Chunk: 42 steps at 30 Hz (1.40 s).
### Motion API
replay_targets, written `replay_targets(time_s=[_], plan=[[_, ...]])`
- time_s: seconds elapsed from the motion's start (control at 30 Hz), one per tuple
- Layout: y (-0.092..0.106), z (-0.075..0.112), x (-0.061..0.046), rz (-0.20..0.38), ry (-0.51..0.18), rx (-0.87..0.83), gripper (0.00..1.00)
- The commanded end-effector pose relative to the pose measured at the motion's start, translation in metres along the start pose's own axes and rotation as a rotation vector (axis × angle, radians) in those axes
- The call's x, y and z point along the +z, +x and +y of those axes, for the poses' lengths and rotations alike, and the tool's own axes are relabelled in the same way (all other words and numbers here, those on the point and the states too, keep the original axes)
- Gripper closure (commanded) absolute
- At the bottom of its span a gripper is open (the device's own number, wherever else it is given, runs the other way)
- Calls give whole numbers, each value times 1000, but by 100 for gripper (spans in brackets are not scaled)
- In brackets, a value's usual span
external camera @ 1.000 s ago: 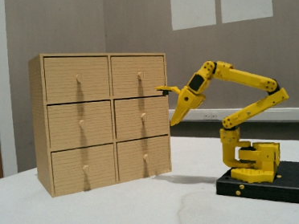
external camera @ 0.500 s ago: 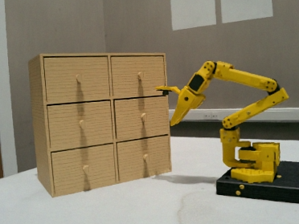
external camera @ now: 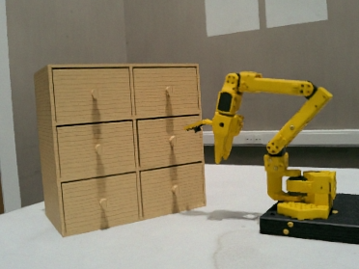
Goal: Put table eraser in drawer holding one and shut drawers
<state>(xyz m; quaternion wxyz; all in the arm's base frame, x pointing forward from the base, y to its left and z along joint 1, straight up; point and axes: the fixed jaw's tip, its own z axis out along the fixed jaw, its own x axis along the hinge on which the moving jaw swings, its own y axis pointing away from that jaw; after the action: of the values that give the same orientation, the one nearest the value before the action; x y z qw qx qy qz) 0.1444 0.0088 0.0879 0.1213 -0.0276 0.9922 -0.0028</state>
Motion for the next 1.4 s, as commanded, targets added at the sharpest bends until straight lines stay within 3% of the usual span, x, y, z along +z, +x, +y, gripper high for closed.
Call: replay_targets(time_s=[0.0, 0.03, 0.13, 0.6, 1.37], plan=[[12, -2, 4, 189, -8, 13, 70], [16, -2, 5, 235, -10, 14, 69], [16, -2, 5, 244, -11, 14, 69], [16, -2, 5, 244, -11, 14, 60], [16, -2, 5, 244, -11, 14, 60]])
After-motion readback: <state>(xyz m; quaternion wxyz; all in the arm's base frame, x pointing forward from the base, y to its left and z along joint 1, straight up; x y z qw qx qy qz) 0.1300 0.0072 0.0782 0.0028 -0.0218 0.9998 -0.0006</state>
